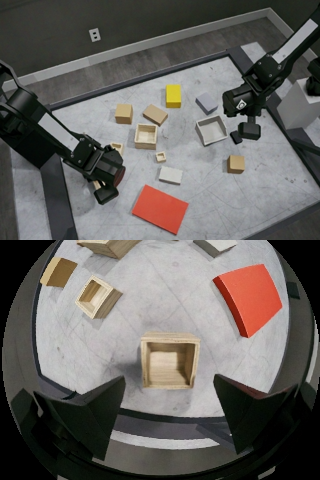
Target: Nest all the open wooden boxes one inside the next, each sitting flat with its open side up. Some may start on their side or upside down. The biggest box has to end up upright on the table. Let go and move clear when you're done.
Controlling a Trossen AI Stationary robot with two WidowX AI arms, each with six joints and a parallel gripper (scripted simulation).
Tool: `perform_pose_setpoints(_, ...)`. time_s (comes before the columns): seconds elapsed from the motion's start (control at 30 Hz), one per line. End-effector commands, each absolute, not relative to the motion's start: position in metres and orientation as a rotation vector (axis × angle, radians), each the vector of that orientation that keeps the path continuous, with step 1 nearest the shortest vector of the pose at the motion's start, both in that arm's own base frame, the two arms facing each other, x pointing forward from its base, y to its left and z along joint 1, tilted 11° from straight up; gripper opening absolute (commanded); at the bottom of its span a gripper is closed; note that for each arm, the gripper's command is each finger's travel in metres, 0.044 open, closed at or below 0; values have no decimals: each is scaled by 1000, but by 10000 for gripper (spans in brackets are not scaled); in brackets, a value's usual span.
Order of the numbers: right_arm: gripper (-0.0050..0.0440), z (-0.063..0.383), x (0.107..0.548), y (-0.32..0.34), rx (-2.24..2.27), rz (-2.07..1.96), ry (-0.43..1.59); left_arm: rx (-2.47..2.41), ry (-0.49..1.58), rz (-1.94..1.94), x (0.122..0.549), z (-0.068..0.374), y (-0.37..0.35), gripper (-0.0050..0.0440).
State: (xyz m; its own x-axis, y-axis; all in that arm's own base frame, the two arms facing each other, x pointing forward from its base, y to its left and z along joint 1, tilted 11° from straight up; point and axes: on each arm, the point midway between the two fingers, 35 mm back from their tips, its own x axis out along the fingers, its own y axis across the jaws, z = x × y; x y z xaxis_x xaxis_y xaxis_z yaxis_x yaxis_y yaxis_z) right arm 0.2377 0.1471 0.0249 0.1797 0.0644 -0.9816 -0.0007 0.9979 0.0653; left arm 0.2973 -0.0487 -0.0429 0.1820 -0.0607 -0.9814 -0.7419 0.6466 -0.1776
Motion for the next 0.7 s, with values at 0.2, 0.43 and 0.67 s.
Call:
perform_pose_setpoints(0.2, 400, 32, 241, 150, 64, 54, 1369, -768, 1303, 537, 303, -37, -49, 400)
perform_pose_setpoints(0.43, 400, 32, 241, 150, 64, 54, 1369, -768, 1303, 537, 303, -37, -49, 400)
perform_pose_setpoints(0.67, 400, 32, 241, 150, 64, 54, 1369, -659, 1322, 450, 302, -37, -49, 232)
